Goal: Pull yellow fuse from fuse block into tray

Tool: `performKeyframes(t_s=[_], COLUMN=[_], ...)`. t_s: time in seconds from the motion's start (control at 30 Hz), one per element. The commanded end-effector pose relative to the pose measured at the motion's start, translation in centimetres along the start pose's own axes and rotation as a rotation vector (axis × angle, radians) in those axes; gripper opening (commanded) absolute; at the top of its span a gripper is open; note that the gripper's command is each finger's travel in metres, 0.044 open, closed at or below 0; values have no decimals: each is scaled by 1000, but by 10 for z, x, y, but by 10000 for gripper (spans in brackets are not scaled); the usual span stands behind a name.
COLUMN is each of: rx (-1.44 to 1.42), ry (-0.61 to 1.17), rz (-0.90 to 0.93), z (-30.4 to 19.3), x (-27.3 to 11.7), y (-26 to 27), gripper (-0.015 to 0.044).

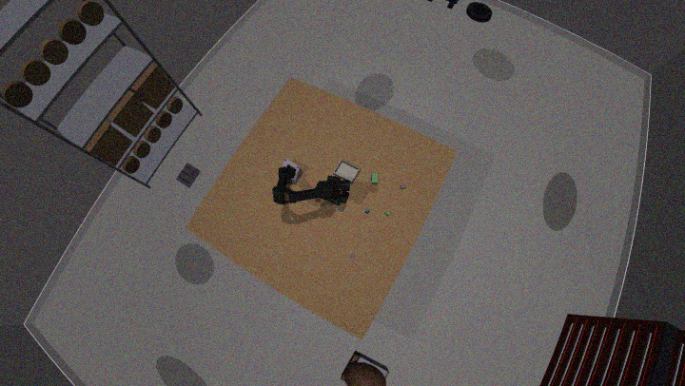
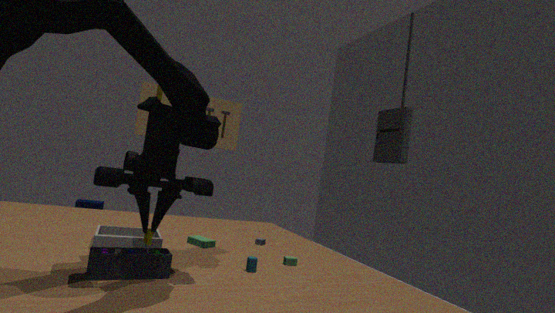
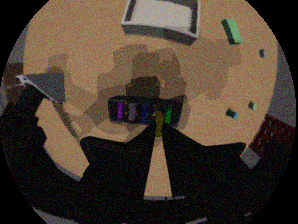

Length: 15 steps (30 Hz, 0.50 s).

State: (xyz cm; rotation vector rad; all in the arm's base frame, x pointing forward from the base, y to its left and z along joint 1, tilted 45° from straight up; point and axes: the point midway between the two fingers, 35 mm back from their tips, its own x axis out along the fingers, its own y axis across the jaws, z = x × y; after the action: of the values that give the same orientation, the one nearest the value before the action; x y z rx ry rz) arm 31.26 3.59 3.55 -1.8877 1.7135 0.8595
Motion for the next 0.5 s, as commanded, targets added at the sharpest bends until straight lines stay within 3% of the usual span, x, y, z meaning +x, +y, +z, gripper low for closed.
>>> performKeyframes(t_s=[0.0,0.47], rx=[4,3], ry=[-5,-5], rz=[3,3], z=[1,0], x=[-3,-24], y=[0,0], gripper=[0,0])
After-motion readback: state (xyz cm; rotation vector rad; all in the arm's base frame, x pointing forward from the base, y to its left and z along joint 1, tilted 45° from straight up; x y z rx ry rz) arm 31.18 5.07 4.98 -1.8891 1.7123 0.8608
